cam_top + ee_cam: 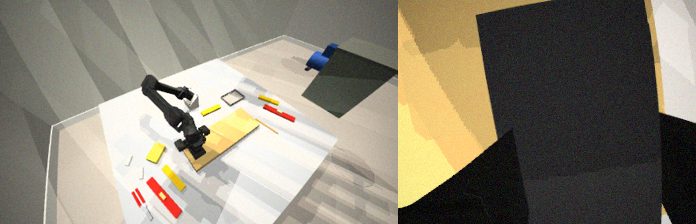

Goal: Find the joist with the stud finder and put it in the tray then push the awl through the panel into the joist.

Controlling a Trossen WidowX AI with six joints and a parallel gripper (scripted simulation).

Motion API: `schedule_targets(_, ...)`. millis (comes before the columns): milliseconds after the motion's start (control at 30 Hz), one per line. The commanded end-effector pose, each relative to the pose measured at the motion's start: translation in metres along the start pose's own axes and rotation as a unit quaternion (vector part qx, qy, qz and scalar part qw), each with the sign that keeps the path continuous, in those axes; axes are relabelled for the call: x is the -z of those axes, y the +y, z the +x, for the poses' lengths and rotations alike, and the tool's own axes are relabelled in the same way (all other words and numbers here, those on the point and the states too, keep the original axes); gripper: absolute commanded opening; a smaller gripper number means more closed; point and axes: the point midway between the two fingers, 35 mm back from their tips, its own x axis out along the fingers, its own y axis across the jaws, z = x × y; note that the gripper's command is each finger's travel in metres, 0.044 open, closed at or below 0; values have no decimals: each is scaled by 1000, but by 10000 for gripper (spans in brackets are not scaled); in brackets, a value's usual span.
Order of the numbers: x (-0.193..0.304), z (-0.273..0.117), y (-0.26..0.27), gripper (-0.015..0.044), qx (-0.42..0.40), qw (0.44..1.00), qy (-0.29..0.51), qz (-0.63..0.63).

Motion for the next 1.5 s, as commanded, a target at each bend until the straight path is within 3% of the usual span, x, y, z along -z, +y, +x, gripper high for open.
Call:
schedule_targets(0,0,3,1,0,-2,1000,-4,-2)
schedule_targets(633,6,23,2,0,-1,1000,-4,-2)
schedule_targets(1467,7,23,55,0,-3,1000,-4,-2)
